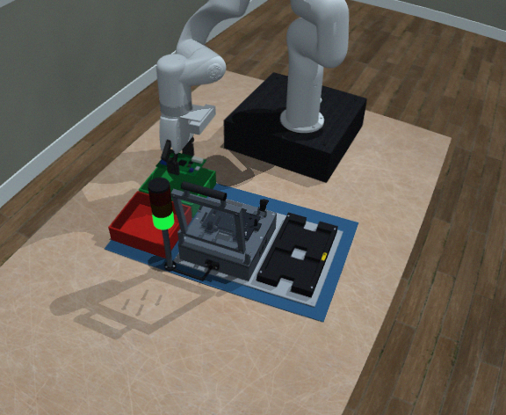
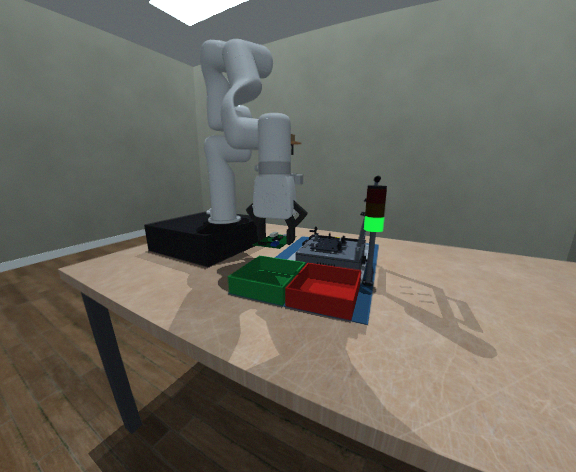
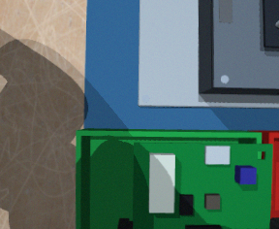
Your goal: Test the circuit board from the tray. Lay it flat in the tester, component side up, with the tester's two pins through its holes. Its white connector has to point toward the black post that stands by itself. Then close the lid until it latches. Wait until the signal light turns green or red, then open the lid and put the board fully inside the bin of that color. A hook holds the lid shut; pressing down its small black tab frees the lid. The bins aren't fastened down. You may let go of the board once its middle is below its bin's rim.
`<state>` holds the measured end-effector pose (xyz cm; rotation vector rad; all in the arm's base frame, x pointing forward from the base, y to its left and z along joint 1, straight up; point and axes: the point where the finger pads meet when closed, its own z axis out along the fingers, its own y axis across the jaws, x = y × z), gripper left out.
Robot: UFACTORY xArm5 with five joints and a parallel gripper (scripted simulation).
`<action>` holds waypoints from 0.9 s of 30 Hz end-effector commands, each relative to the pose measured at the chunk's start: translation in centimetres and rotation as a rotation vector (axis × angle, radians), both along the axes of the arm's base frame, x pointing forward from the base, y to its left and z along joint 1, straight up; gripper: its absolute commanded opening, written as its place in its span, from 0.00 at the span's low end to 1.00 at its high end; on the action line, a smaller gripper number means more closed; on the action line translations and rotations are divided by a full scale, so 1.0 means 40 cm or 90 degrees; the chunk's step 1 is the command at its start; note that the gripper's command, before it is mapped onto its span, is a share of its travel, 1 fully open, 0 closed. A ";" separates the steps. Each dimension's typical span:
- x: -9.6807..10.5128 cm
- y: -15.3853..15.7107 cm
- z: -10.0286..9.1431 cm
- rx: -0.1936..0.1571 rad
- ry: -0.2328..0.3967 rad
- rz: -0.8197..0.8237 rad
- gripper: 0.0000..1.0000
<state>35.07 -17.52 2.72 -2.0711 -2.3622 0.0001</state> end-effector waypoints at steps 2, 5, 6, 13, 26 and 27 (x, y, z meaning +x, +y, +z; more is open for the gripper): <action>-0.011 -0.049 -0.012 -0.001 -0.002 0.001 0.79; -0.013 -0.055 -0.014 -0.001 -0.002 0.001 0.79; -0.013 -0.056 -0.014 -0.001 -0.002 0.001 0.79; -0.013 -0.056 -0.014 -0.001 -0.002 0.001 0.79; -0.013 -0.057 -0.026 -0.001 -0.002 0.001 0.79; -0.013 -0.057 -0.026 -0.001 -0.002 0.001 0.79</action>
